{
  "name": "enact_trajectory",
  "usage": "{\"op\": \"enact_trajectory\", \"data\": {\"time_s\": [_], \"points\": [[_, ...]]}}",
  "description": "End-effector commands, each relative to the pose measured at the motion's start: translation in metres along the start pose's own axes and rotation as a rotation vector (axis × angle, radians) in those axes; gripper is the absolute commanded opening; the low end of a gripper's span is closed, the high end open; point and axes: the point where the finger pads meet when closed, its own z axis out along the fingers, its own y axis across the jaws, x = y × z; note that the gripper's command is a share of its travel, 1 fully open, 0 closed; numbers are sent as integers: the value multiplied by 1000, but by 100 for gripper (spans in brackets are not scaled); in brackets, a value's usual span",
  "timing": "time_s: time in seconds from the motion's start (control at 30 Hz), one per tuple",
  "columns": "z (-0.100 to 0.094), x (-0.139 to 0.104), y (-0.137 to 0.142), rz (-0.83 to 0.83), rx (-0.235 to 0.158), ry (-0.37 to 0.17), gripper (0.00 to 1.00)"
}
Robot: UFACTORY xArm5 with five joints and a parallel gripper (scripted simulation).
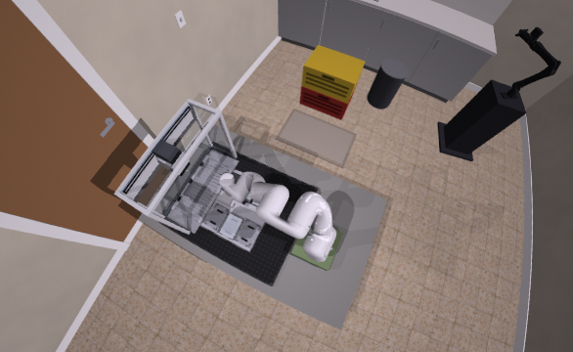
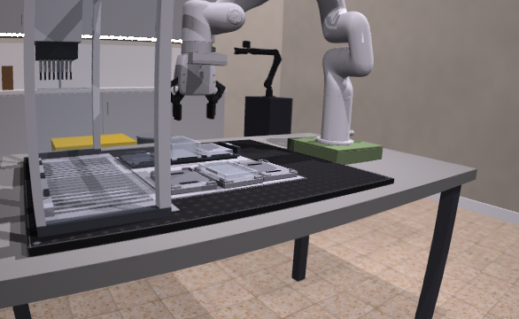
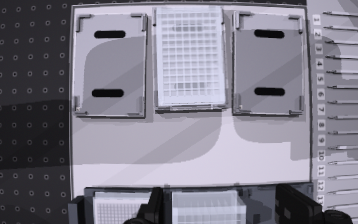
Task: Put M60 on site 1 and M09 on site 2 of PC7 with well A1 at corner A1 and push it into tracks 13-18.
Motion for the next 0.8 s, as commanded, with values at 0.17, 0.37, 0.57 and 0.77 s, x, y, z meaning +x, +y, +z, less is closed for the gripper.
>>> {"op": "enact_trajectory", "data": {"time_s": [0.17,0.37,0.57,0.77], "points": [[3,0,1,0,-4,2,100],[13,0,1,0,-4,2,100],[20,0,1,0,-4,2,100],[30,0,1,0,-4,2,100]]}}
